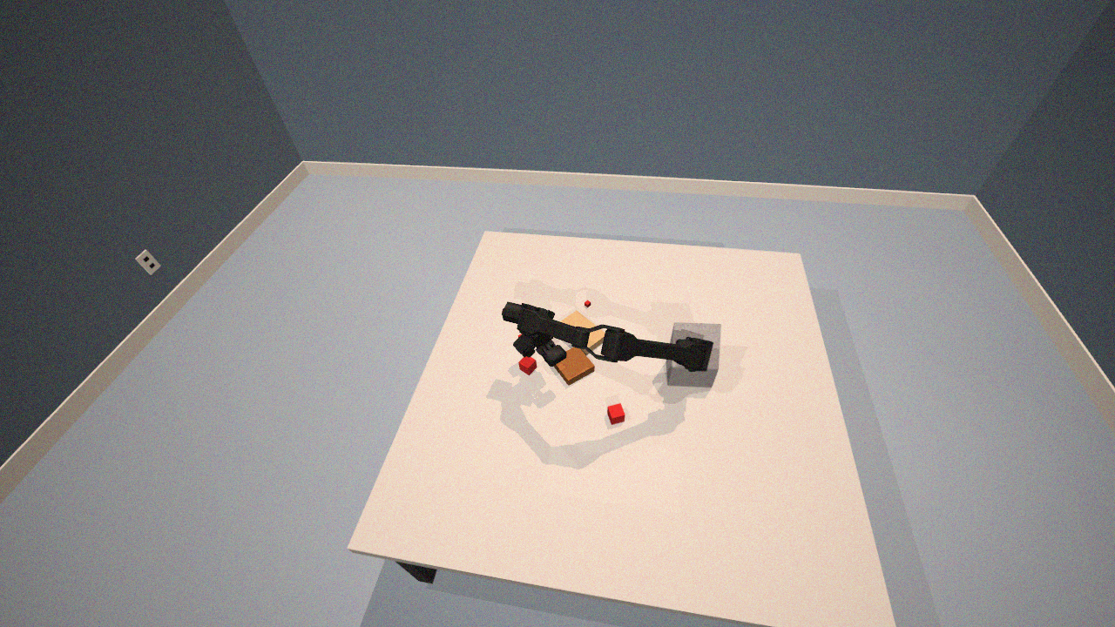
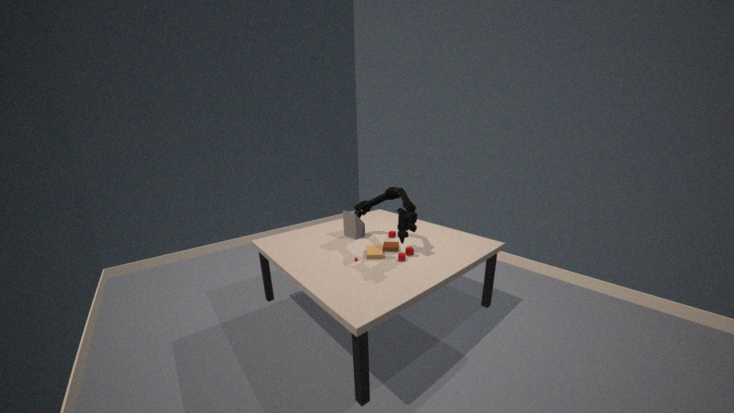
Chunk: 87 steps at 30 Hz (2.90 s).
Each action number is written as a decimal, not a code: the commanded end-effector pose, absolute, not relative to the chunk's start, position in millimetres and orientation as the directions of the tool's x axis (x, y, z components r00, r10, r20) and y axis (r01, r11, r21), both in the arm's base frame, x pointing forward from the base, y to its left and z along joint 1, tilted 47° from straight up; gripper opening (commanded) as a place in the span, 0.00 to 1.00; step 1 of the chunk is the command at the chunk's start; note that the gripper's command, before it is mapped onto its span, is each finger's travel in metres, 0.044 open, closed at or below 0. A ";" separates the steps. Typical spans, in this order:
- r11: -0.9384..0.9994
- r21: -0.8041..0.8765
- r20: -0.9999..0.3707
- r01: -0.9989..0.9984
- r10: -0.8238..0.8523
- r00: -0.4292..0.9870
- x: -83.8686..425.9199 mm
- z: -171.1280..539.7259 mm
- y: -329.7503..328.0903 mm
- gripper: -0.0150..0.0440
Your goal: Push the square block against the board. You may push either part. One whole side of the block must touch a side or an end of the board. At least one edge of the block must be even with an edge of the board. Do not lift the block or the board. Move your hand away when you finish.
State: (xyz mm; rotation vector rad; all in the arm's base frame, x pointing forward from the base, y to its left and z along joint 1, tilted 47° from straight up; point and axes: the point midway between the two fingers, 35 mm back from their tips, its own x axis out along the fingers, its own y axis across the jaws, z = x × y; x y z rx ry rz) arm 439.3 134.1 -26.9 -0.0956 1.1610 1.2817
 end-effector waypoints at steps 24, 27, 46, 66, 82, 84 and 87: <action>0.791 0.612 -0.781 -0.014 0.601 -0.171 449.9 -130.2 26.3 0.25; 0.804 0.588 -0.786 0.085 0.593 -0.177 447.7 -141.7 15.0 0.25; 0.754 0.393 -0.799 0.527 0.563 -0.210 428.0 -197.5 -36.1 0.25; 0.657 0.567 -0.719 0.496 0.689 -0.092 410.9 -237.1 -1.5 0.25; 0.655 0.560 -0.712 0.508 0.693 -0.110 397.0 -228.9 4.0 0.25; 0.655 0.559 -0.711 0.509 0.694 -0.112 395.2 -227.9 4.7 0.25; 0.655 0.557 -0.710 0.511 0.695 -0.115 392.5 -226.3 5.8 0.25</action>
